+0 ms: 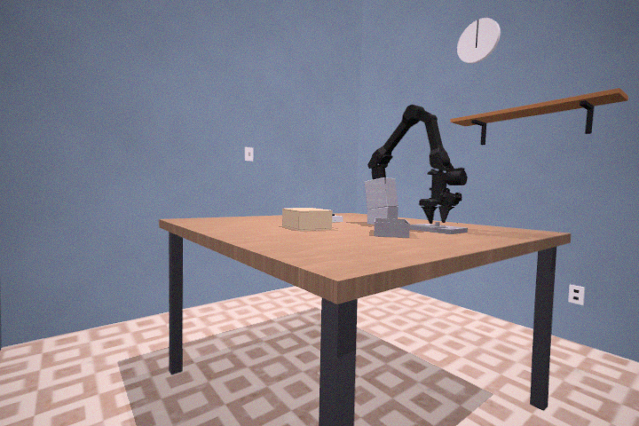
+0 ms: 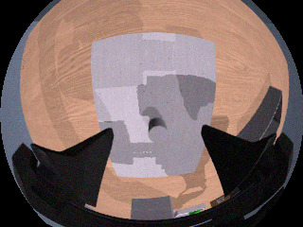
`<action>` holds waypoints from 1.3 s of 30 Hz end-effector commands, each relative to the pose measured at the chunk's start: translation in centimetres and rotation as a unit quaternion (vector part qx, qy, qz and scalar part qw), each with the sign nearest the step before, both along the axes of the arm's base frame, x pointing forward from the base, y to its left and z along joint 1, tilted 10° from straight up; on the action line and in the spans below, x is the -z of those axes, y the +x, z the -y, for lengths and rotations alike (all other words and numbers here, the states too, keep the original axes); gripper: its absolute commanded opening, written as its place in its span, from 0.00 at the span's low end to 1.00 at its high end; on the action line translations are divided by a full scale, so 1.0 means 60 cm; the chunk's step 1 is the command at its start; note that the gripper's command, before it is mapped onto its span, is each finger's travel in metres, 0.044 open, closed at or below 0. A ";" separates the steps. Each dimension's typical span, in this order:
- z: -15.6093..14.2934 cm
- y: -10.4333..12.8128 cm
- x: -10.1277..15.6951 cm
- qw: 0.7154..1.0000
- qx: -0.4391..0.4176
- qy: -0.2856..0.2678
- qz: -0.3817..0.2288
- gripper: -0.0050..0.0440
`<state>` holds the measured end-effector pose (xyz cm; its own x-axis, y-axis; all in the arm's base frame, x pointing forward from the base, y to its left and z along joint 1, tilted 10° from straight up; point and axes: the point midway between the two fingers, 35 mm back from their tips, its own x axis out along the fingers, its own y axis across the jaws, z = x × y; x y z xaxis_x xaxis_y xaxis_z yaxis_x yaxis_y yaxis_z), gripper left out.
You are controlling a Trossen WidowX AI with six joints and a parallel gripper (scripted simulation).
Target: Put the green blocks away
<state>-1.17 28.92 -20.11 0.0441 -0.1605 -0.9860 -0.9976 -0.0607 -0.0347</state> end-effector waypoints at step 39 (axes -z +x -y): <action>-0.010 -0.003 -0.065 1.000 -0.002 -0.002 -0.001 0.10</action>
